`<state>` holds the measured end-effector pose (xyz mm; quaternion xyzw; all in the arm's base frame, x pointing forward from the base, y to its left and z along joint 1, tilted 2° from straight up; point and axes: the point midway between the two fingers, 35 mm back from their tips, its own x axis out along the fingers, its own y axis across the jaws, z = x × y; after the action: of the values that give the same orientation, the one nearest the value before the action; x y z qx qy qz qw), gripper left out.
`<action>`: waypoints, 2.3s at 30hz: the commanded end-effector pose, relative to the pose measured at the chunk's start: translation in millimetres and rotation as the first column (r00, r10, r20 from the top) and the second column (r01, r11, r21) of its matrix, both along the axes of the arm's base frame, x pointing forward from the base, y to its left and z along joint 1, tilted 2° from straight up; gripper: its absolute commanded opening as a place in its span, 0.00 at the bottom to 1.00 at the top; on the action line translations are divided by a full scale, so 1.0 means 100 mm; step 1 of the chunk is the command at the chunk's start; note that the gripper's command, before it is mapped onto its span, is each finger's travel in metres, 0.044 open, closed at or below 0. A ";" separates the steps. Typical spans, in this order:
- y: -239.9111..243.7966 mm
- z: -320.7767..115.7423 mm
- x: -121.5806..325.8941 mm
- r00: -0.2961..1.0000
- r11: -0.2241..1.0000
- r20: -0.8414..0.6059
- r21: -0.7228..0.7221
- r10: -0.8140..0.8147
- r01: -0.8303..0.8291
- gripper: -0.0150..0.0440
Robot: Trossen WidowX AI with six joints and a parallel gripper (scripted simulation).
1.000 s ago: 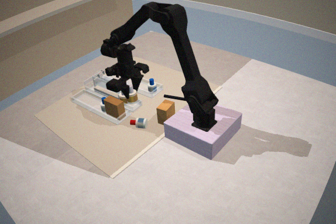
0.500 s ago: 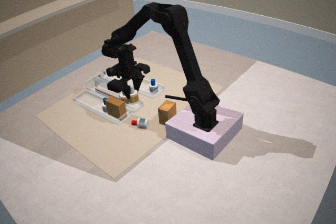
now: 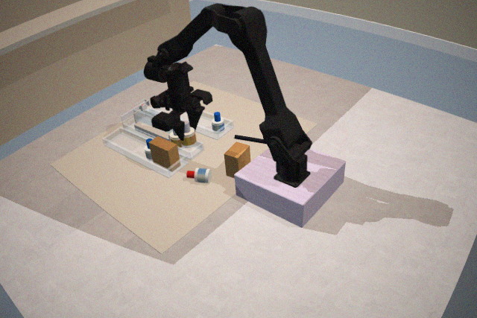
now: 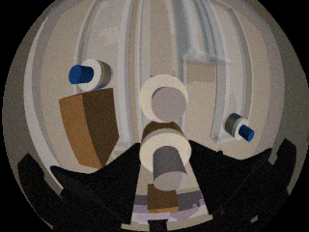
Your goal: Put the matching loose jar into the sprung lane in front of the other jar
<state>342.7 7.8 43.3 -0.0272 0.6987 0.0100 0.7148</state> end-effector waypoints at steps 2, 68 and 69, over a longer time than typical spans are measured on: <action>0.00 0.05 0.10 0.999 1.000 0.035 -0.001 -0.003 0.003 0.25; 0.00 -0.12 0.13 0.999 1.000 0.035 -0.001 -0.003 0.003 0.25; 0.00 -0.12 0.13 0.999 1.000 0.035 -0.001 -0.003 0.003 0.25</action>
<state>347.5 7.9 31.1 -0.0271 0.6977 0.0099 0.7158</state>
